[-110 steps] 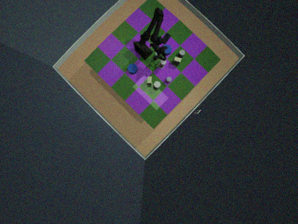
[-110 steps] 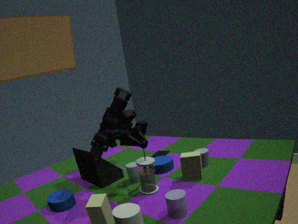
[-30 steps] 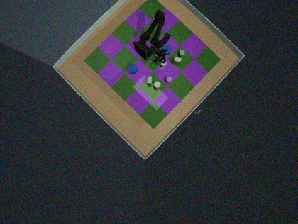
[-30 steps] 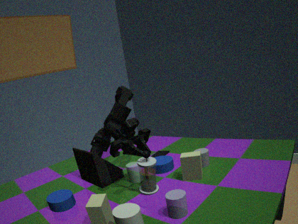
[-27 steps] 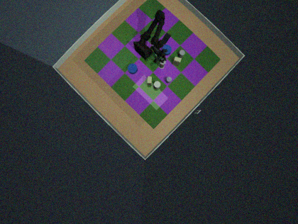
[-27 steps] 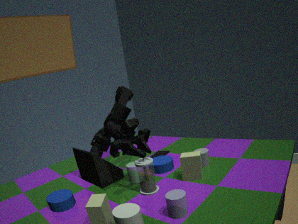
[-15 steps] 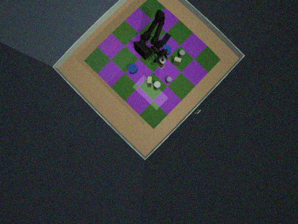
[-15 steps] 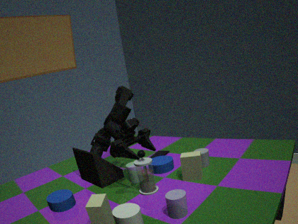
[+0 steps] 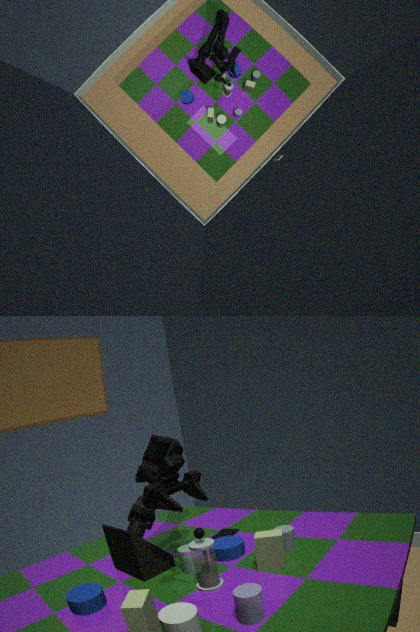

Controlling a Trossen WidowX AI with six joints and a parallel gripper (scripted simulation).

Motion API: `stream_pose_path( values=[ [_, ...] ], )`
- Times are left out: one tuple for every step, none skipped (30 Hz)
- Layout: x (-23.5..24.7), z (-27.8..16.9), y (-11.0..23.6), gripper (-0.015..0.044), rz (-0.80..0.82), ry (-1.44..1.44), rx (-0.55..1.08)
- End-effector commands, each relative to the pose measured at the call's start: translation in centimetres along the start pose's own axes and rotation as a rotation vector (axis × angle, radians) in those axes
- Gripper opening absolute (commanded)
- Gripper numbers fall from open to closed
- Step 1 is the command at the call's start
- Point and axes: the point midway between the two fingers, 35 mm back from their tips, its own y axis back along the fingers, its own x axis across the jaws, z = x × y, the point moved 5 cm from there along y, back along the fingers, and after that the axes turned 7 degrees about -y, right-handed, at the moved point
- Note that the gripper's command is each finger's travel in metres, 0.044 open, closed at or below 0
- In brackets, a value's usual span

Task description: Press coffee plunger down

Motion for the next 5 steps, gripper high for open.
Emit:
stream_pose_path(
  values=[
    [0.22,0.06,0.35,0.0440,0.007,0.002,0.006],
    [0.22,0.06,0.35,0.0440,0.007,0.002,0.006],
    [0.22,0.06,0.35,0.0440,0.007,0.002,0.006],
    [0.22,0.06,0.35,0.0440,0.007,0.002,0.006],
    [0.22,0.06,0.35,0.0440,0.007,0.002,0.006]
  ],
)
